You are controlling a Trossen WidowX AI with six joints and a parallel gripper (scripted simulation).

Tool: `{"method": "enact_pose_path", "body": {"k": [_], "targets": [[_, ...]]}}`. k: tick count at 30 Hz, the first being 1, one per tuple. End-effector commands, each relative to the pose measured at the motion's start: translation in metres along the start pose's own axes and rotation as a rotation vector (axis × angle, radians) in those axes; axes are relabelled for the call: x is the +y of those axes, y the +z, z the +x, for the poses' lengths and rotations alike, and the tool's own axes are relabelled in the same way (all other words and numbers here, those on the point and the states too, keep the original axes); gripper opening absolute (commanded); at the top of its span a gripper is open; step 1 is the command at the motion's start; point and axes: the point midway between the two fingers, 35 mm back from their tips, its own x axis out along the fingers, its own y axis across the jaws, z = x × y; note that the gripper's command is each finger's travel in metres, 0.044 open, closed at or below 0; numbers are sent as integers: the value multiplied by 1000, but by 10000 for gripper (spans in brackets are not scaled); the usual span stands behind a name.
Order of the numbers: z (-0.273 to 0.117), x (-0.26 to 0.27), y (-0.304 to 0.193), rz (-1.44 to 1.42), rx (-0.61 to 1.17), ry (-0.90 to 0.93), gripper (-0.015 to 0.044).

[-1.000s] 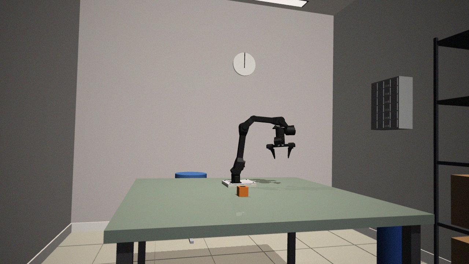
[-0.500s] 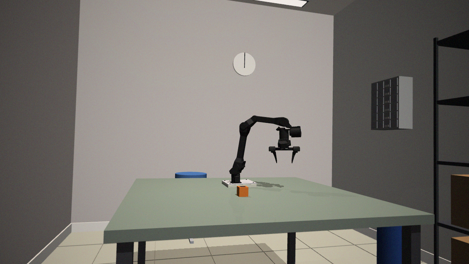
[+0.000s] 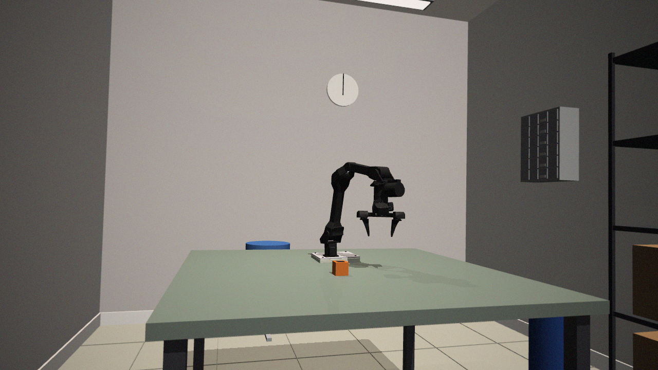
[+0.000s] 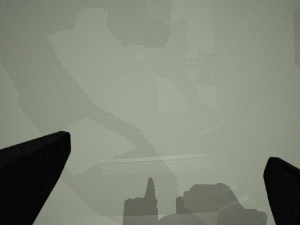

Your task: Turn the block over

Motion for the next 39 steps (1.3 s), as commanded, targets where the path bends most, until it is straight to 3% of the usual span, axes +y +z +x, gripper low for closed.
{"method": "enact_pose_path", "body": {"k": [1,10,18,23,39], "targets": [[14,-58,36,-88,21,-4,440],[29,-157,61,-210,38,-4,440],[29,-160,59,-213,39,-4,440],[63,-161,58,-214,39,-4,440],[85,-162,56,-214,39,-5,440]]}}
